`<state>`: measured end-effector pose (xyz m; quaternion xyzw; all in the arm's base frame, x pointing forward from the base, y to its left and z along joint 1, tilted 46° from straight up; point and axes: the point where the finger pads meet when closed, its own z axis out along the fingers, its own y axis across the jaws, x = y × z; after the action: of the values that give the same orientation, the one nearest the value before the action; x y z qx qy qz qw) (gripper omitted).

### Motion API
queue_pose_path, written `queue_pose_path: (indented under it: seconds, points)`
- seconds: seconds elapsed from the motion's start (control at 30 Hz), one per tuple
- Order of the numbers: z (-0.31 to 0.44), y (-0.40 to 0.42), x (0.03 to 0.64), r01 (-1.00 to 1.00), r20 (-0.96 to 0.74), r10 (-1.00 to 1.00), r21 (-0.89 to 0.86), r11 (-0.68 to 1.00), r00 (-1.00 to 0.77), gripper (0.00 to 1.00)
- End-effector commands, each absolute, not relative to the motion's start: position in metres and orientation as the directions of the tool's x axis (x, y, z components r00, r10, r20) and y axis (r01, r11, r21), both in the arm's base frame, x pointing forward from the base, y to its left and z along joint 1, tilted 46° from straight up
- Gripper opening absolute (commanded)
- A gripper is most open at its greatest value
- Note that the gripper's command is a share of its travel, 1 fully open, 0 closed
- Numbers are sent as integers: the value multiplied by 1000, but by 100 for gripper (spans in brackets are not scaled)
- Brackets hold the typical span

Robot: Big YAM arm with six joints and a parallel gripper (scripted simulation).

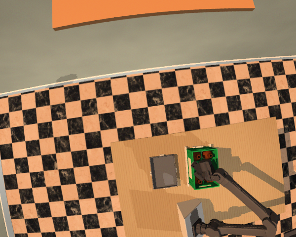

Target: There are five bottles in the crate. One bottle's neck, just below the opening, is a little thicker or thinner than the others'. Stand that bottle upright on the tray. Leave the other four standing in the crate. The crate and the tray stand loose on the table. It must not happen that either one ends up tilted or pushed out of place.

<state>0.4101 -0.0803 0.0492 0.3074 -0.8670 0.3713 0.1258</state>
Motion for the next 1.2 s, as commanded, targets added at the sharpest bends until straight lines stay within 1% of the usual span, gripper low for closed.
queue_pose_path:
  seconds: [0.0,0.53,0.57,1.17]
  points:
    - [43,-90,412,-626,458,-427,-562,541,-780,61]
    - [43,-90,412,-626,458,-427,-562,541,-780,61]
    - [43,-90,412,-626,458,-427,-562,541,-780,0]
    - [43,-90,412,-626,458,-426,-562,541,-780,0]
